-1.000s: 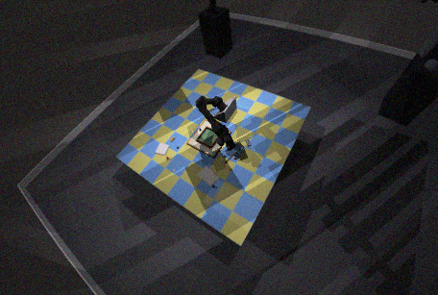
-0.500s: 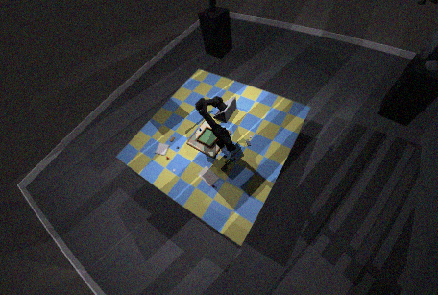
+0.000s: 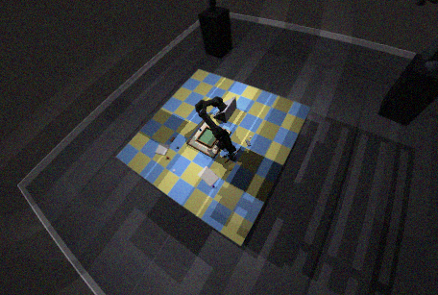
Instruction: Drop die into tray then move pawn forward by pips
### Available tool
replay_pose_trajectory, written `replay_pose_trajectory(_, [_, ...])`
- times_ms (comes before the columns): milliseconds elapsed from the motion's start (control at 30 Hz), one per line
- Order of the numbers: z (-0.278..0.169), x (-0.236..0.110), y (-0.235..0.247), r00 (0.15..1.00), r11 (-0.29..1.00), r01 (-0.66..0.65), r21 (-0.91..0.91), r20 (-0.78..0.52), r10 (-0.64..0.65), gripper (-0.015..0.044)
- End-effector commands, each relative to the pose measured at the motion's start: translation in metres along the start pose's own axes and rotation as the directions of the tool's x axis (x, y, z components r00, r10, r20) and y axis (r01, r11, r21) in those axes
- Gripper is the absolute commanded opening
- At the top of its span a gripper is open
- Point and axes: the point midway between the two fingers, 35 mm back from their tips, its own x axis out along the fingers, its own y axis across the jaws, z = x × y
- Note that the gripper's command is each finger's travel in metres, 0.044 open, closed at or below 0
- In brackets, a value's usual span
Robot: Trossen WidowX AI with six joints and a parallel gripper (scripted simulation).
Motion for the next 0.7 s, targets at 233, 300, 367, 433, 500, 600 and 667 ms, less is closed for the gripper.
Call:
replay_pose_trajectory(233, [-0.001, 0.011, -0.002, 1.0, 1.0, 0.007, -0.01, 0.002, -0.007, 0.017])
replay_pose_trajectory(300, [-0.001, 0.011, -0.002, 1.0, 1.0, 0.007, -0.01, 0.002, -0.007, 0.0118])
replay_pose_trajectory(367, [-0.001, 0.011, -0.002, 1.0, 1.0, 0.007, -0.01, 0.002, -0.007, 0.0104])
replay_pose_trajectory(433, [-0.001, 0.011, -0.002, 1.0, 1.0, 0.007, -0.01, 0.002, -0.007, 0.0091])
replay_pose_trajectory(500, [-0.001, 0.011, -0.002, 1.0, 1.0, 0.007, -0.01, 0.002, -0.007, 0.0078])
replay_pose_trajectory(600, [-0.001, 0.01, -0.002, 1.0, 1.0, 0.007, -0.01, 0.002, -0.007, 0.0018])
replay_pose_trajectory(667, [-0.001, -0.003, -0.001, 1.0, 1.0, 0.005, -0.01, 0.001, -0.005, 0.0])
